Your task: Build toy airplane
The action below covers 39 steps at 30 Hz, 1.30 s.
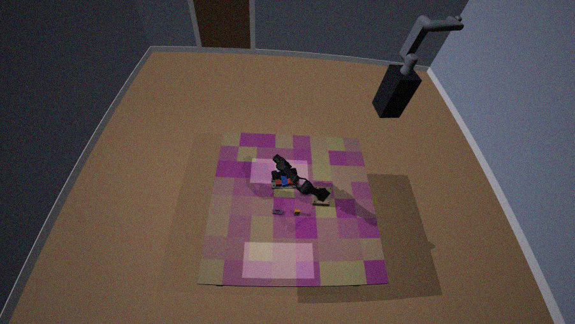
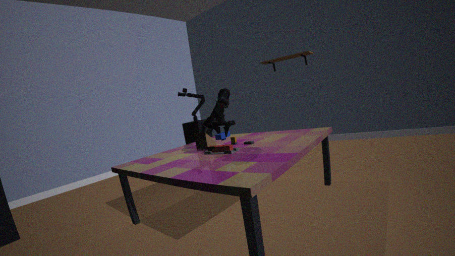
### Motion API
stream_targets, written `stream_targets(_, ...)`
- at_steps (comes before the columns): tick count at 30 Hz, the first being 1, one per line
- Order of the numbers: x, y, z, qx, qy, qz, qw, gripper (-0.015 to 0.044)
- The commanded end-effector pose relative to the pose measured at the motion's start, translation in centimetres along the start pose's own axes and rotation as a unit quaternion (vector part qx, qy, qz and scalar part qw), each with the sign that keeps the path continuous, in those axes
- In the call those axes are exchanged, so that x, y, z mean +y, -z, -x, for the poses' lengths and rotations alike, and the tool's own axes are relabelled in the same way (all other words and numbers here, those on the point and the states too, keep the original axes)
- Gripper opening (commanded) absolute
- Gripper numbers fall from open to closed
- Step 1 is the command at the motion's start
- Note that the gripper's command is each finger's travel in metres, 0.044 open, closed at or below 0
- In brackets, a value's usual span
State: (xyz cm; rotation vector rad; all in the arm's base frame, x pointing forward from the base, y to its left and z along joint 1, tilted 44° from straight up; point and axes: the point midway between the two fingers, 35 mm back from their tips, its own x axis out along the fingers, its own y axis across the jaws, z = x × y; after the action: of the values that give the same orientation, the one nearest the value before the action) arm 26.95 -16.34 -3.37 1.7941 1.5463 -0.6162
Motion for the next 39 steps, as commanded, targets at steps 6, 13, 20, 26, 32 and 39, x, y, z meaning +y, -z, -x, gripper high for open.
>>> stream_targets(6, -0.9, -1.0, -0.2, -0.001, -0.001, -0.039, 0.999, 0.0079)
stream_targets(13, -1.0, -1.0, -0.2, -0.001, -0.001, -0.039, 0.999, 0.0195)
stream_targets(20, -0.9, -1.0, -0.2, -0.001, -0.001, -0.039, 0.999, 0.0195)
stream_targets(26, -1.0, -1.2, -0.1, -0.001, -0.001, -0.039, 0.999, 0.0195)
stream_targets(32, -1.0, -1.2, -0.5, -0.001, -0.001, -0.039, 0.999, 0.0195)
stream_targets(39, -1.0, -1.2, -1.7, -0.001, -0.001, -0.038, 0.999, 0.0195)
